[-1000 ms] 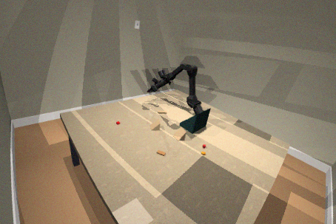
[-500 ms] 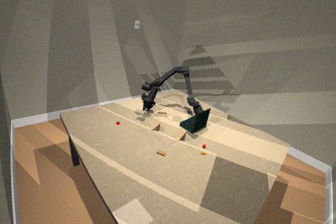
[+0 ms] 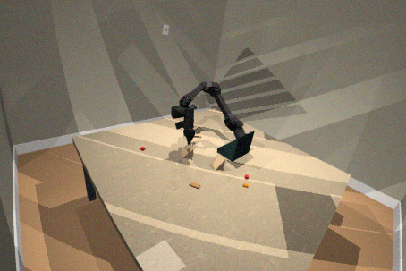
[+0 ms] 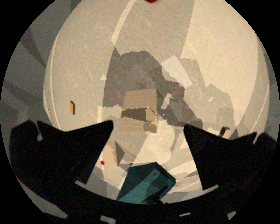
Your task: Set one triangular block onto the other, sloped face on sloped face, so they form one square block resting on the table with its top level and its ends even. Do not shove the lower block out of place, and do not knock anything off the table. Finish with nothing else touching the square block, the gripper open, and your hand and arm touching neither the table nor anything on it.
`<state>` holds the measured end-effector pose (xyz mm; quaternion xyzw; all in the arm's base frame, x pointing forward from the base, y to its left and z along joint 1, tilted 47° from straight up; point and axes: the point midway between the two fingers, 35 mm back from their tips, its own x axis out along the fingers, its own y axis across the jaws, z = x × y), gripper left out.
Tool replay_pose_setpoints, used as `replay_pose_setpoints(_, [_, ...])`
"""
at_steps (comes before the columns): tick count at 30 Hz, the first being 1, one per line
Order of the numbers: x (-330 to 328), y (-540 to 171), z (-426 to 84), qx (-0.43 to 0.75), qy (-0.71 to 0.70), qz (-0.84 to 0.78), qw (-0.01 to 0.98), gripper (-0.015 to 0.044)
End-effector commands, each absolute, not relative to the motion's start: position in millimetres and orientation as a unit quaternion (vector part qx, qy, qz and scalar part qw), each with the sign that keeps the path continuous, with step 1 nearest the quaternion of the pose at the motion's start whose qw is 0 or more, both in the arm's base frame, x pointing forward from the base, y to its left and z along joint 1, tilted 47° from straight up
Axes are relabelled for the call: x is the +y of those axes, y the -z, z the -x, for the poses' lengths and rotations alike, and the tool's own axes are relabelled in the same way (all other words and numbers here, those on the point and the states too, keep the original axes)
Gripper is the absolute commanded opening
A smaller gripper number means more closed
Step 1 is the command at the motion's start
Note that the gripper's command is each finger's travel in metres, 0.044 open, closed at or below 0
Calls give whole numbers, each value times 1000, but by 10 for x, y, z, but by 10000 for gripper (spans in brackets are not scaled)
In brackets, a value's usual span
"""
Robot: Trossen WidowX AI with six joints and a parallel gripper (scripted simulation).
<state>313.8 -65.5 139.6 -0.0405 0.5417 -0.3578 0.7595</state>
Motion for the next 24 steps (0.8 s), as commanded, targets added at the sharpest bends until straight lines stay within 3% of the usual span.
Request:
replay_pose_setpoints(1, [-282, -1385, -3113, 534, 371, 146, 746, 440])
replay_pose_setpoints(24, [-398, -1222, -3182, 534, 370, 149, 746, 440])
